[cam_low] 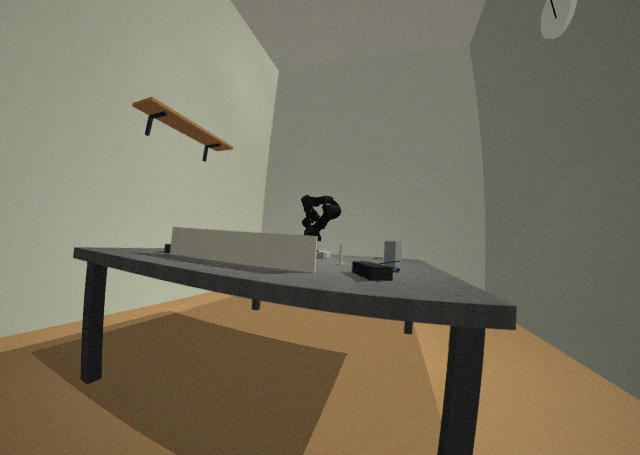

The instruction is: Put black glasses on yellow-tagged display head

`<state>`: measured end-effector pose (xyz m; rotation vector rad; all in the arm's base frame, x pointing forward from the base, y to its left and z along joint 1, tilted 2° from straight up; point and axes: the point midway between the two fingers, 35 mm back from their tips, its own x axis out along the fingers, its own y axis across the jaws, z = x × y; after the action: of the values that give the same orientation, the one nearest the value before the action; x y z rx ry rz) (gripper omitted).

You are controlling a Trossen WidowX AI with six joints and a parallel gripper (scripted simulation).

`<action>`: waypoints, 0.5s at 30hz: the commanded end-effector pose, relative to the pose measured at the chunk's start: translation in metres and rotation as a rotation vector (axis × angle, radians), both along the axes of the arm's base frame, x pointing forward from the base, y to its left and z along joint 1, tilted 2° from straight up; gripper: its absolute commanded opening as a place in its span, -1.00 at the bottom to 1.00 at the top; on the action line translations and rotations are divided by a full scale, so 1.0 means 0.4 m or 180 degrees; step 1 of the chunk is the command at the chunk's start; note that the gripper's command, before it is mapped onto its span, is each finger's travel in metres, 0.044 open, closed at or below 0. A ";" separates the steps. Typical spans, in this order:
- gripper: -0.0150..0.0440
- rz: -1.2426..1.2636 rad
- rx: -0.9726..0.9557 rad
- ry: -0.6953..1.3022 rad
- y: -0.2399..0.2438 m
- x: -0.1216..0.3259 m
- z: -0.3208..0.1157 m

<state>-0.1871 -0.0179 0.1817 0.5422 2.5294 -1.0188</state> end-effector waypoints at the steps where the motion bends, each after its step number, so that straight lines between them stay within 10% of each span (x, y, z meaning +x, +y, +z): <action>1: 0.95 0.0000 0.0000 0.0000 0.000 0.000 0.000; 8: 1.00 0.0000 0.0000 0.0000 0.000 0.000 0.000; 15: 0.38 0.1075 0.0036 -0.0374 -0.180 0.027 -0.007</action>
<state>-0.1853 -0.0546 0.1813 0.3411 2.4807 -0.9197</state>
